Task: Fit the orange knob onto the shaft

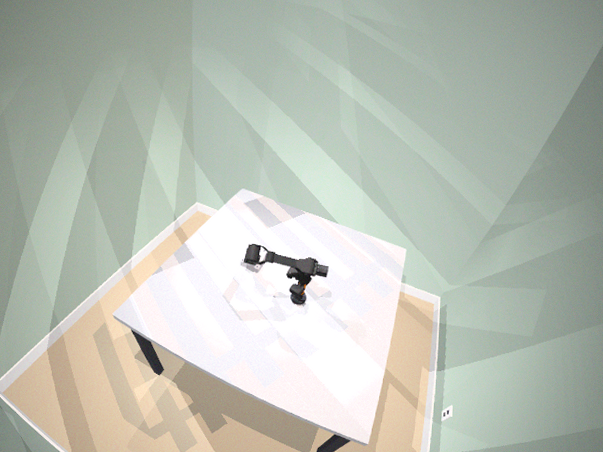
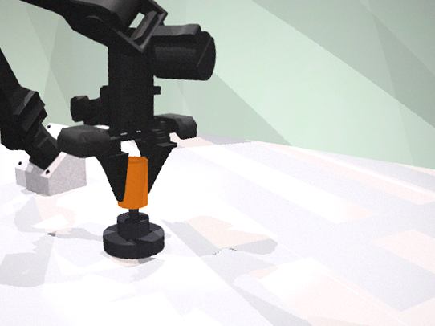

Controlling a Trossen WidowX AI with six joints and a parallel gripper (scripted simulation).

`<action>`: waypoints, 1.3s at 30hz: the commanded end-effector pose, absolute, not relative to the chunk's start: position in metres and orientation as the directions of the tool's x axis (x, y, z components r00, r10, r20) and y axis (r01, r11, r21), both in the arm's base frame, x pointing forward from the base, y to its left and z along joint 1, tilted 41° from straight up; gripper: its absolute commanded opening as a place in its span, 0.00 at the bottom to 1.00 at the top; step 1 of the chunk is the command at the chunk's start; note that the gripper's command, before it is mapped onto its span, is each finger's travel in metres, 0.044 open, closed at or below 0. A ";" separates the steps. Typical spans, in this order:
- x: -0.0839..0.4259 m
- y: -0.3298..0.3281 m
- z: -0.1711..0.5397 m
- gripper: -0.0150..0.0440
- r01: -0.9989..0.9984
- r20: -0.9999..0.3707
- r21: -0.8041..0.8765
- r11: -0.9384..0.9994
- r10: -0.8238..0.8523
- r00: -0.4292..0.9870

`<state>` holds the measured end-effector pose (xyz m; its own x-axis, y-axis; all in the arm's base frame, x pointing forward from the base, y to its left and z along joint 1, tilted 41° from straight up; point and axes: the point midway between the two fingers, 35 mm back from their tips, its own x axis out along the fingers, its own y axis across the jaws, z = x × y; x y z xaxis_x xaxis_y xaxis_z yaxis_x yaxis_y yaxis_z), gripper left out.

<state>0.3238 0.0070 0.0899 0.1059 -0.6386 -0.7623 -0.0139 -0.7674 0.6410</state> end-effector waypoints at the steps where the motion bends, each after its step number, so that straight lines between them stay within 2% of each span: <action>1: 0.324 0.007 0.089 0.25 -0.010 -0.762 0.642 -0.767 -0.639 0.108; 16: 0.322 0.009 0.092 0.25 -0.001 -0.762 0.642 -0.766 -0.639 0.108; 23: 0.324 0.010 0.093 0.25 0.197 -0.762 0.646 -0.737 -0.639 0.108; 39: 0.325 0.007 0.088 0.25 0.197 -0.762 0.646 -0.737 -0.639 0.108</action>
<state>0.3252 0.0075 0.0879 0.1059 -0.6386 -0.7622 0.1927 -0.7388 0.6458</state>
